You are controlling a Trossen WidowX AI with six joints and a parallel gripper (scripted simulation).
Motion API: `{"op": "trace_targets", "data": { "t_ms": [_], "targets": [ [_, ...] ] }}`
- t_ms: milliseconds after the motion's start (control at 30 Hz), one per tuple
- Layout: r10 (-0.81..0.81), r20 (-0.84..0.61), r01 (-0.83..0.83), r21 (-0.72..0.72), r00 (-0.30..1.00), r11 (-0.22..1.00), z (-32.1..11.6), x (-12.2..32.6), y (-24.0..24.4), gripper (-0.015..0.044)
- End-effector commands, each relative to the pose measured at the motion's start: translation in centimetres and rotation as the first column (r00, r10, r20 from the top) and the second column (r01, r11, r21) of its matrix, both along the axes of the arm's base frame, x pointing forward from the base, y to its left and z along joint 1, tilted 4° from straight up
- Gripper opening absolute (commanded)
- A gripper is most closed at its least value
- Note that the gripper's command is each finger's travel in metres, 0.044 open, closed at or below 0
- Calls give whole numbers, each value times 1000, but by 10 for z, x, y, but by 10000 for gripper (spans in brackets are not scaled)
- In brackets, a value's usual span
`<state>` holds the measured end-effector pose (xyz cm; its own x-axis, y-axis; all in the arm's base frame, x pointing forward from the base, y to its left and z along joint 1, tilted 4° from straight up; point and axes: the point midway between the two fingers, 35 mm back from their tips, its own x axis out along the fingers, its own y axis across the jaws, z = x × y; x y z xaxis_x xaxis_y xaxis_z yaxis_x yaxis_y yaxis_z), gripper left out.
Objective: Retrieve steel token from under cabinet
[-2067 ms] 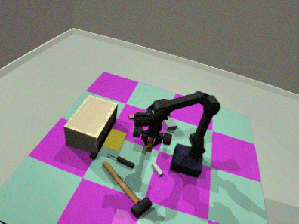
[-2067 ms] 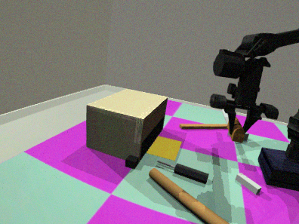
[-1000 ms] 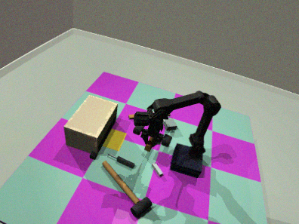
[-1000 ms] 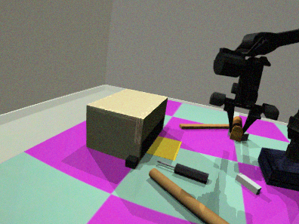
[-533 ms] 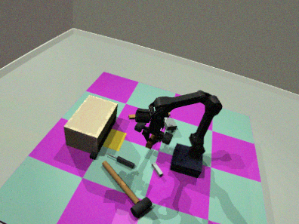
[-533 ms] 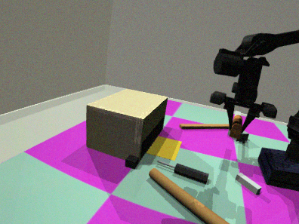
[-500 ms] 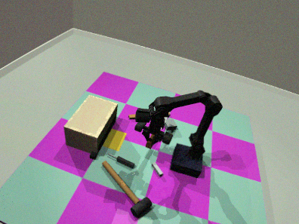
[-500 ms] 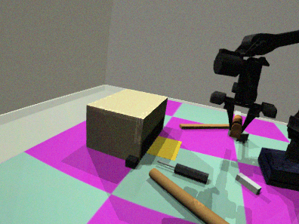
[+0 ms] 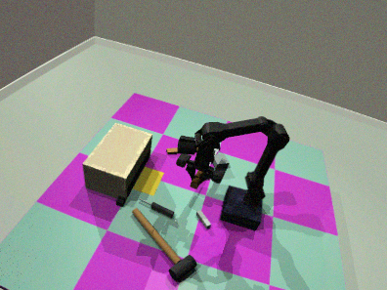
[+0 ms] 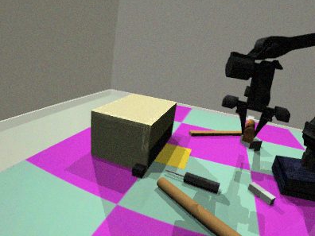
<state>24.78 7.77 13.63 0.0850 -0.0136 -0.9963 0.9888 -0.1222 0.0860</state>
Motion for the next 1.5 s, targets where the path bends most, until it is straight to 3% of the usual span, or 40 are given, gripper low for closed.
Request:
{"op": "trace_targets", "data": {
  "t_ms": [0,1467],
  "targets": [
    [5,1,-5,-6,1000,1000,1,-1,-7,0],
    [3,1,-3,-11,1000,1000,2,-5,-60,0]
  ]
}}
